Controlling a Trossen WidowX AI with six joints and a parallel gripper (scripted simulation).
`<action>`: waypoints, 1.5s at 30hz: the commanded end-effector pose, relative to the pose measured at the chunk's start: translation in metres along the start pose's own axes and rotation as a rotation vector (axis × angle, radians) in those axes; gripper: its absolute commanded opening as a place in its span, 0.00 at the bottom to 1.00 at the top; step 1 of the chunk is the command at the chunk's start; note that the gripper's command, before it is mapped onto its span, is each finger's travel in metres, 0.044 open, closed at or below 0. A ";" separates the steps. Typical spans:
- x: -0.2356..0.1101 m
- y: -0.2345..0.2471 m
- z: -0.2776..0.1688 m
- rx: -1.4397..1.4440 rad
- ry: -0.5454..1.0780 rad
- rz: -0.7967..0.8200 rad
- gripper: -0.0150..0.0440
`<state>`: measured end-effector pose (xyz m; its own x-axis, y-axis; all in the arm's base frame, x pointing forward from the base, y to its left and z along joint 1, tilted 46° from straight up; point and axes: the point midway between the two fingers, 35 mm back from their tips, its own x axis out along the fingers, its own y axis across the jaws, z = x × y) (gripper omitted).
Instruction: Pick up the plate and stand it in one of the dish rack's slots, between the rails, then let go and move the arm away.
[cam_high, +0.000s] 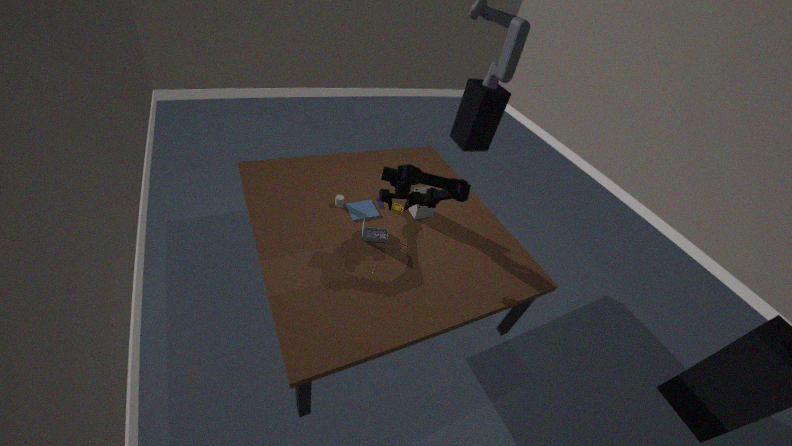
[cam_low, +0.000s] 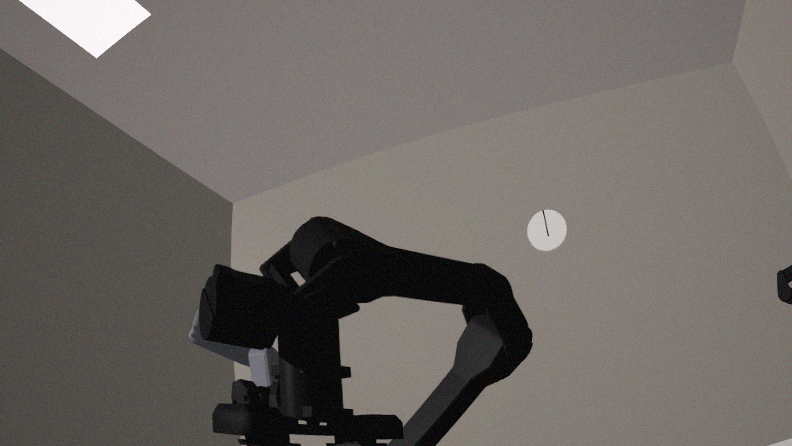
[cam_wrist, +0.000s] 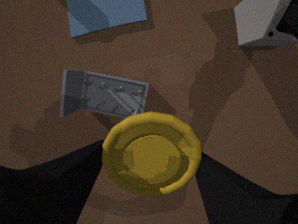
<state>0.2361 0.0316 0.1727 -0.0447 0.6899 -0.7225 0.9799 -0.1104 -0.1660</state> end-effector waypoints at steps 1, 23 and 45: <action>0.002 -0.011 -0.007 0.103 0.006 0.000 0.25; 0.051 -0.013 0.024 -0.162 -0.350 -0.031 0.25; 0.094 0.001 0.047 -0.540 -0.776 0.083 0.25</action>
<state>0.2220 0.0609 0.0775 0.0511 0.0573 -0.9970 0.9500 0.3051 0.0662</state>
